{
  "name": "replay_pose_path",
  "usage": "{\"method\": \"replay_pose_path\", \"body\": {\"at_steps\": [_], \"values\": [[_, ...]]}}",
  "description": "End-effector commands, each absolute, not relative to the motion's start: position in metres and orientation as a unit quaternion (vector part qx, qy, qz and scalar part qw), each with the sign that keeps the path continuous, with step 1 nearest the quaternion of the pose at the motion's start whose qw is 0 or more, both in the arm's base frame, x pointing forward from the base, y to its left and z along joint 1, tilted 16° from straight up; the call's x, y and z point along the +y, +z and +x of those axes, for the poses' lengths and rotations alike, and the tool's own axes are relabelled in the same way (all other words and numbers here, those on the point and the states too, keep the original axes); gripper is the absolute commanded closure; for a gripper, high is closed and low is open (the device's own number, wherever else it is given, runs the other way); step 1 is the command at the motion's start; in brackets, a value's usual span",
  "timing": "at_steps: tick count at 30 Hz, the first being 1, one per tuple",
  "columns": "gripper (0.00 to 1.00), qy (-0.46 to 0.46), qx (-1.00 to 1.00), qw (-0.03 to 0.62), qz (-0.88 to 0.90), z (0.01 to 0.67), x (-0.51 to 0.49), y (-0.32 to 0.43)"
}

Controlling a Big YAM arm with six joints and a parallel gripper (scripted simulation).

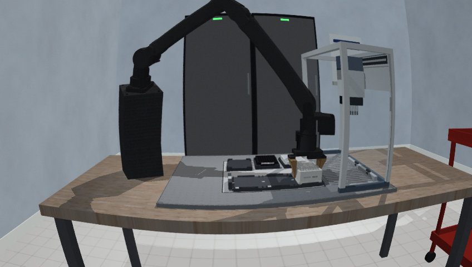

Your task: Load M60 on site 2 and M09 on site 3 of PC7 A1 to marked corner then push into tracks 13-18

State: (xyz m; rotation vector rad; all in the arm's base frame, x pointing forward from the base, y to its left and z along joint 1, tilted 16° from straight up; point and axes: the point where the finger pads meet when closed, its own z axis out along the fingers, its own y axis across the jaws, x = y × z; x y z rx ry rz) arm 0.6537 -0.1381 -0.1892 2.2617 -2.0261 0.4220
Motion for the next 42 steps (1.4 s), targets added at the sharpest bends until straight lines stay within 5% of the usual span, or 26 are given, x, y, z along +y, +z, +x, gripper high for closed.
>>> {"method": "replay_pose_path", "body": {"at_steps": [1,12,13,42], "values": [[1.0,0.152,-0.663,0.027,0.733,0.67,-0.15,-0.181],[1.0,0.151,-0.663,0.027,0.733,0.669,-0.15,-0.182],[0.04,0.152,-0.66,0.026,0.735,0.67,-0.14,-0.173],[0.04,0.15,-0.659,0.026,0.737,0.66,-0.122,-0.132]]}}
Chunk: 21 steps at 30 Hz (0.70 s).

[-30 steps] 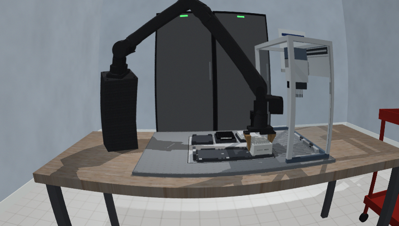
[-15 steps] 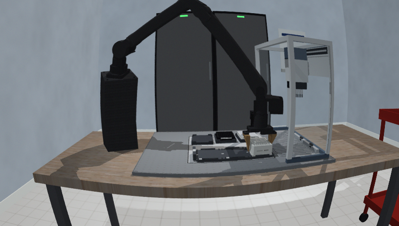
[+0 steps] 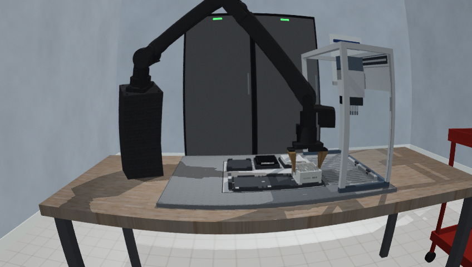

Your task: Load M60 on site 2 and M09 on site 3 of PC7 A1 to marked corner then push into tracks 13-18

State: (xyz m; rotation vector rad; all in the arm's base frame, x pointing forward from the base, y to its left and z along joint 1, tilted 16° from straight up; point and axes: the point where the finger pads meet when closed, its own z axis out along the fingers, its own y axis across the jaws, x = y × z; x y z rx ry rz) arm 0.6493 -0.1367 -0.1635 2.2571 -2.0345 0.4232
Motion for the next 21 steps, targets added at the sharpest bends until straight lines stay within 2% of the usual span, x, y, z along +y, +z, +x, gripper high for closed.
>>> {"method": "replay_pose_path", "body": {"at_steps": [1,14,21], "values": [[0.04,0.15,-0.659,0.026,0.737,0.659,-0.121,-0.129],[0.04,0.161,-0.658,0.019,0.736,0.665,-0.114,-0.084],[0.04,0.153,-0.66,0.025,0.735,0.656,-0.12,-0.089]]}}
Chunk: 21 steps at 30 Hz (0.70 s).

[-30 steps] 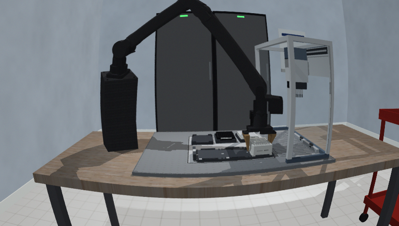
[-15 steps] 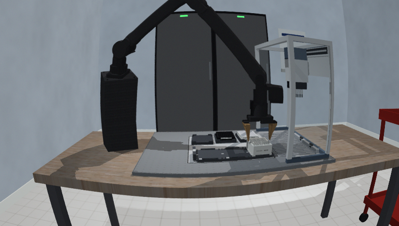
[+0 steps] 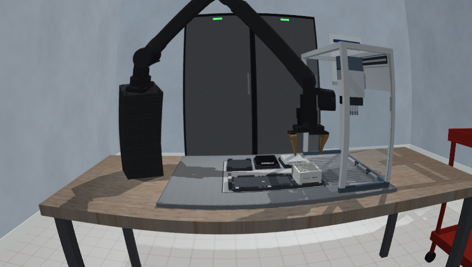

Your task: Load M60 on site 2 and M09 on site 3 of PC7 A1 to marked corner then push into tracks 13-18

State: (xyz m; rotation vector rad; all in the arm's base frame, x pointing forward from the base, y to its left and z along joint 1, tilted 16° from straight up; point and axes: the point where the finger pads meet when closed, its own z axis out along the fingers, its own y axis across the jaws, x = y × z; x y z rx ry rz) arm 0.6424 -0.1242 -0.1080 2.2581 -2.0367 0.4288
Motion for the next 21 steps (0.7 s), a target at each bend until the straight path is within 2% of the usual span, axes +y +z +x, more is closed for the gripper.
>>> {"method": "replay_pose_path", "body": {"at_steps": [1,5,21], "values": [[0.0,0.15,-0.671,0.025,0.726,0.649,-0.1,-0.086],[0.0,0.143,-0.718,0.022,0.681,0.641,-0.074,-0.12],[0.0,0.148,-0.856,-0.021,0.496,0.643,0.017,-0.139]]}}
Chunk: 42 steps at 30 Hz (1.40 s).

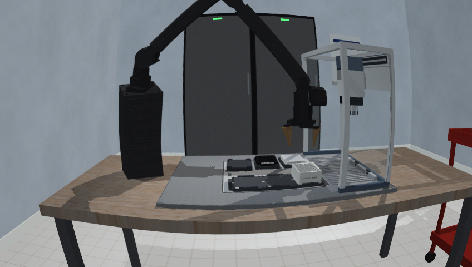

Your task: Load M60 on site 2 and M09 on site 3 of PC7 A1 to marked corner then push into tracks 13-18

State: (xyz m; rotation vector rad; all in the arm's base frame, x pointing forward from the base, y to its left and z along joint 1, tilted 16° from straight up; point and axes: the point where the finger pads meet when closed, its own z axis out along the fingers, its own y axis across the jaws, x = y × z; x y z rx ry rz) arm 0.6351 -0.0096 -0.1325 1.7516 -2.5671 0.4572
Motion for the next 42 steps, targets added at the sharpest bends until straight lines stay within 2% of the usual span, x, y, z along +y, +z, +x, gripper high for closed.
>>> {"method": "replay_pose_path", "body": {"at_steps": [1,5,6,20,23,24,32,42], "values": [[0.0,0.149,-0.864,-0.027,0.481,0.646,0.024,-0.138],[0.0,0.149,-0.879,-0.036,0.451,0.65,0.038,-0.138],[0.0,0.142,-0.887,-0.019,0.439,0.63,0.042,-0.152],[0.0,0.133,-0.964,-0.066,0.221,0.637,0.136,-0.166],[0.0,0.133,-0.968,-0.05,0.207,0.619,0.138,-0.178],[0.0,0.131,-0.971,-0.07,0.188,0.636,0.149,-0.169],[0.0,0.122,-0.988,-0.084,0.044,0.634,0.129,-0.164],[0.0,0.114,-0.988,-0.094,-0.039,0.634,0.129,-0.164]]}}
